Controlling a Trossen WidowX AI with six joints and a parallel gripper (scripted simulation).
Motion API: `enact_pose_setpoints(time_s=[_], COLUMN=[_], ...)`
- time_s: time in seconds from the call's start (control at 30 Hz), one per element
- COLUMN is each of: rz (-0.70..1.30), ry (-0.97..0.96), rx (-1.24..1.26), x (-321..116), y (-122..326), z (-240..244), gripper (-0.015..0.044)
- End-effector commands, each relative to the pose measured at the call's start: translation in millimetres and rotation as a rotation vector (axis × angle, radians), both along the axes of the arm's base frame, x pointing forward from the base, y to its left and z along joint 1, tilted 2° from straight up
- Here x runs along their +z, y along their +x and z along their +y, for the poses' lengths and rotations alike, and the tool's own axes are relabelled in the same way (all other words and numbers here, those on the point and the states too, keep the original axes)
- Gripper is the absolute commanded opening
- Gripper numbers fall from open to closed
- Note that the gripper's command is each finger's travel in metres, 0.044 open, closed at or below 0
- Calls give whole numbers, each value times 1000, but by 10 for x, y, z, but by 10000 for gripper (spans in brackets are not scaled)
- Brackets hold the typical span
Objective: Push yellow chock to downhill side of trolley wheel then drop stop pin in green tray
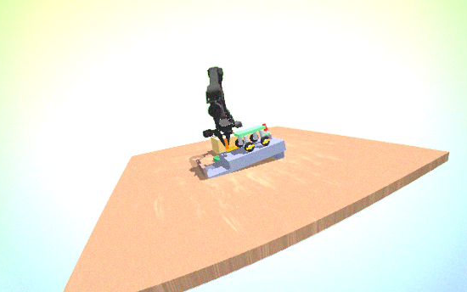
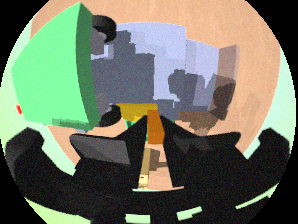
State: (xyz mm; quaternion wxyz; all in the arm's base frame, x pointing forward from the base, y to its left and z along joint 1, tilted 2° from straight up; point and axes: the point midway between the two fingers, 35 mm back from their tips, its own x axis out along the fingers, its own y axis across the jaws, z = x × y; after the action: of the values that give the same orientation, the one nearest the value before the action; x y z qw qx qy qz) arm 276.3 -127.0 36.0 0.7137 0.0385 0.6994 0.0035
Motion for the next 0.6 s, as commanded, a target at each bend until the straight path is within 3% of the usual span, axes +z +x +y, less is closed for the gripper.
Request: enact_pose_setpoints(time_s=[0.0, 0.1, 0.57], rz=[0, 0, -5], ry=[1, 1, 7], rx=[1, 1, 2], x=[-1, -1, 463], y=[1, 1, -27], z=[0, 0, -36], gripper=[131, 190, 190])
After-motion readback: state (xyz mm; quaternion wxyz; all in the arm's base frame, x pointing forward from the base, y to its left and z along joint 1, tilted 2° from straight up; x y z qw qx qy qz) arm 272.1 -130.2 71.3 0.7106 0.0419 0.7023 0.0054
